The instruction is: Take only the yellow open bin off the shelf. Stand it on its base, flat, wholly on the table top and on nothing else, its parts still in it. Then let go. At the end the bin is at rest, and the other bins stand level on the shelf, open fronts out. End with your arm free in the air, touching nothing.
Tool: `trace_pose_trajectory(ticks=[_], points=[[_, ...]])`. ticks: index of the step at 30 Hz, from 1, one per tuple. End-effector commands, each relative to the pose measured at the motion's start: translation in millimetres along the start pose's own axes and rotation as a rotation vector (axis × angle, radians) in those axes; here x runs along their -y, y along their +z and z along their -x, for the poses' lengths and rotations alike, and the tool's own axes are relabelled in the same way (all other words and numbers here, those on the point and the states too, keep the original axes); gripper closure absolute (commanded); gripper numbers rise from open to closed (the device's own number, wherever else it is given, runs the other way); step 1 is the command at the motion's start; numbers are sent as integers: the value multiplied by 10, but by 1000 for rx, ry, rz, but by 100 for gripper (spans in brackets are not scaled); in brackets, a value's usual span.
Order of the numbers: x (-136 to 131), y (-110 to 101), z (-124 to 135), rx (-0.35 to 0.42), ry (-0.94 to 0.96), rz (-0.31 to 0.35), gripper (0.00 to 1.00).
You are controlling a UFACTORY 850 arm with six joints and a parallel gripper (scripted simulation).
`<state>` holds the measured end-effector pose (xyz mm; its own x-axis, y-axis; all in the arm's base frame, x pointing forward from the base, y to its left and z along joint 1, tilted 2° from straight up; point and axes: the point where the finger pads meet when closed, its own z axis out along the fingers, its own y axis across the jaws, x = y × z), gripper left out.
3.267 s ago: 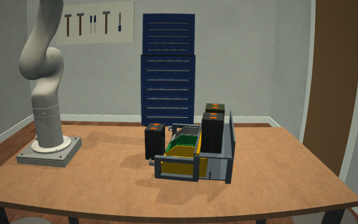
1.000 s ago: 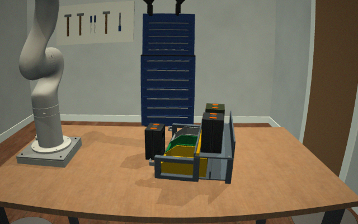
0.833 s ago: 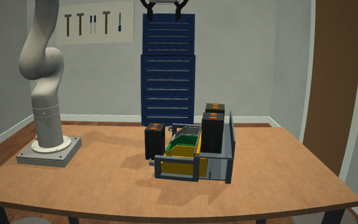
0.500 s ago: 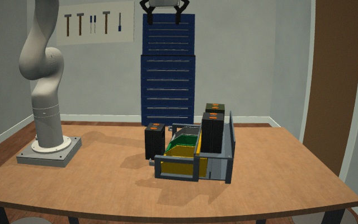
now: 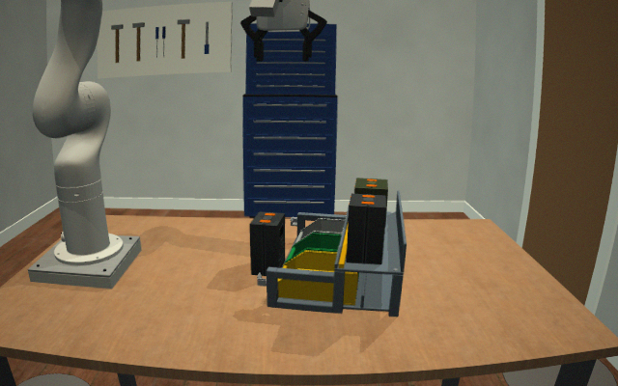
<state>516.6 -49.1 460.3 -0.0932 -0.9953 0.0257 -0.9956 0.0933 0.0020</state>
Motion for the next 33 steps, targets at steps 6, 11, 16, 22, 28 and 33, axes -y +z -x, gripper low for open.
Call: trace_pose_trajectory(ticks=[6,11,16,22,28,33], points=[[-1,476,-1,0,0,1,0],[-1,476,-1,0,0,1,0],[-1,573,-1,0,0,0,0],[-2,973,-1,0,0,1,0],[-2,973,-1,0,0,1,0],[-1,1070,-1,0,0,0,0]])
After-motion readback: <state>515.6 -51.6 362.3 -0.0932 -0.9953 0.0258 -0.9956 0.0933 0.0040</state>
